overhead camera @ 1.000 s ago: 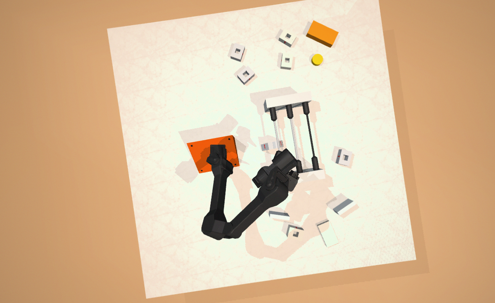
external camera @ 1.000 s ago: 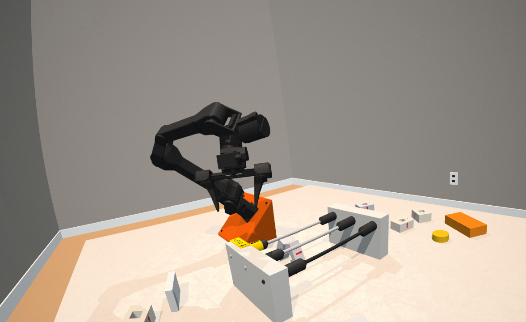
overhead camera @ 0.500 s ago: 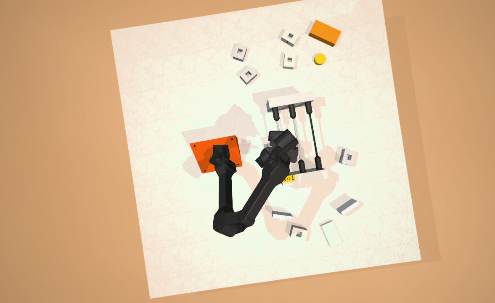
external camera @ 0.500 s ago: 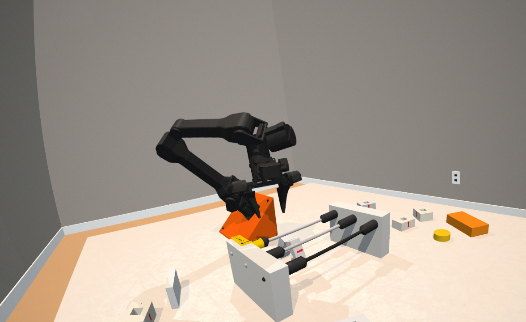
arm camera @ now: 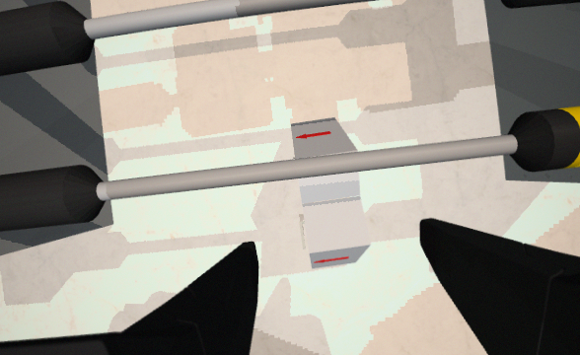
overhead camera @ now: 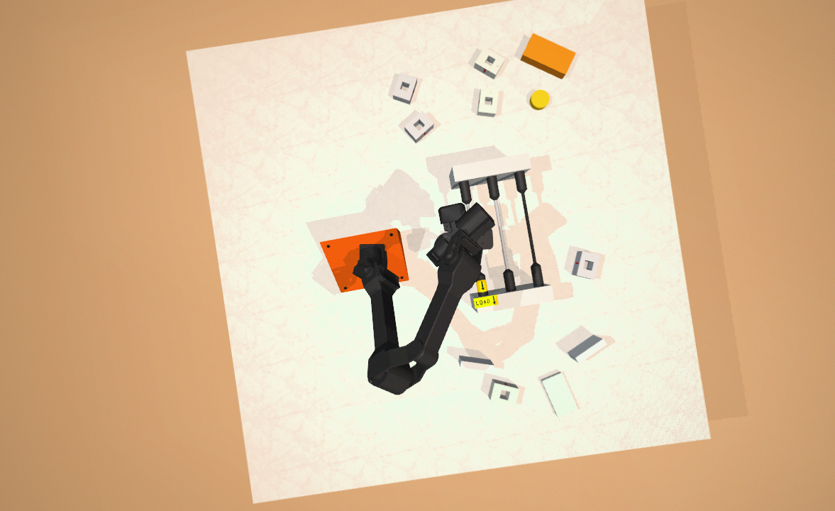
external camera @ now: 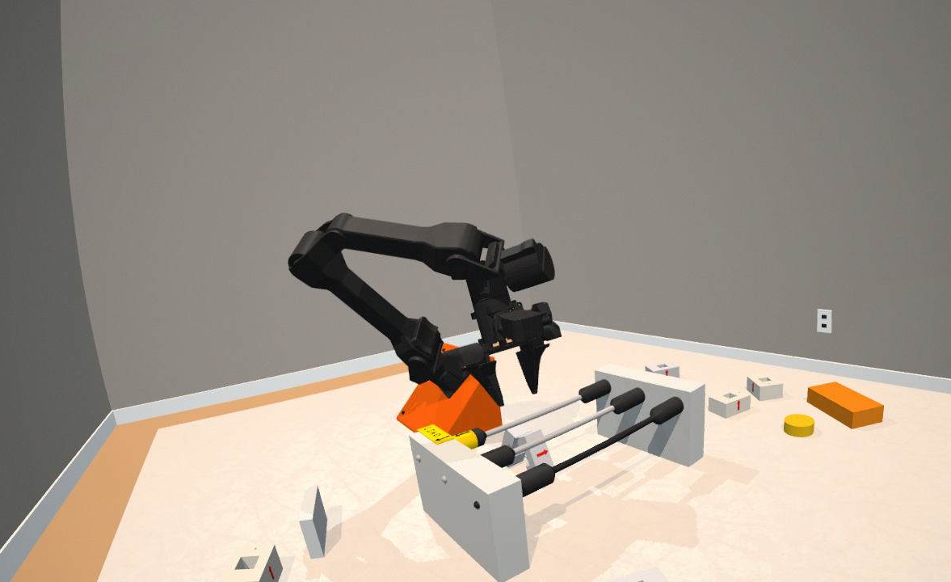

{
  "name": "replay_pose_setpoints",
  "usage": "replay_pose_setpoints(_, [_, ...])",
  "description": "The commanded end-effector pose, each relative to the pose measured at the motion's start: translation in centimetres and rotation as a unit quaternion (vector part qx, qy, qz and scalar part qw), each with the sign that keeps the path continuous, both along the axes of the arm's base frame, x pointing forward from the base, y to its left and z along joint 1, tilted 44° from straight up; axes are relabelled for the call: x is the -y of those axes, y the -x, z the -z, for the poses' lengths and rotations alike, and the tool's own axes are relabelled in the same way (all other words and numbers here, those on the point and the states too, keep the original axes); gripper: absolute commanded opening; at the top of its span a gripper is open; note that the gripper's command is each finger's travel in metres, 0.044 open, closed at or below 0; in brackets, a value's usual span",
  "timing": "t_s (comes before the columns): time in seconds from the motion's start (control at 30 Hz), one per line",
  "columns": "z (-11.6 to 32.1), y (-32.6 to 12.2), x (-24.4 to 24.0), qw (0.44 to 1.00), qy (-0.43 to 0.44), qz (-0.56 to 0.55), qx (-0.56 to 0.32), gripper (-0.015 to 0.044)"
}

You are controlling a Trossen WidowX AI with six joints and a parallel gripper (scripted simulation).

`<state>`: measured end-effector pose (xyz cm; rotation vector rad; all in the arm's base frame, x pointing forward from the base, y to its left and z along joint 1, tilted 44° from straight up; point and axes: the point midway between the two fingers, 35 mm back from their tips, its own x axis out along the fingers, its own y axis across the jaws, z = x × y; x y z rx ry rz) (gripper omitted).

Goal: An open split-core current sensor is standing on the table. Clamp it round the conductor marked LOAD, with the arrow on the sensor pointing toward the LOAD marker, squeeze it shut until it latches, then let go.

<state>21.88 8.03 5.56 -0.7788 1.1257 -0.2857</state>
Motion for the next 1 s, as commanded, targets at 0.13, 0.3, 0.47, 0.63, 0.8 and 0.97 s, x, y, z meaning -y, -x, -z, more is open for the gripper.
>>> replay_pose_setpoints(0.13, [1.3, -0.3, 0.9, 1.000, 0.004, 0.000, -0.010, 0.0295])
replay_pose_setpoints(0.3, [1.9, -0.6, 1.3, 1.000, 0.004, 0.000, -0.010, 0.0295])
replay_pose_setpoints(0.47, [2.5, -1.0, 1.8, 1.000, 0.004, 0.000, -0.010, 0.0295])
replay_pose_setpoints(0.63, [3.1, -1.3, 2.3, 1.000, 0.004, 0.000, -0.010, 0.0295])
replay_pose_setpoints(0.8, [3.6, -1.6, 2.9, 1.000, 0.004, 0.000, -0.010, 0.0295])
replay_pose_setpoints(0.97, [4.1, -1.9, 3.4, 1.000, 0.005, 0.000, -0.009, 0.0295])
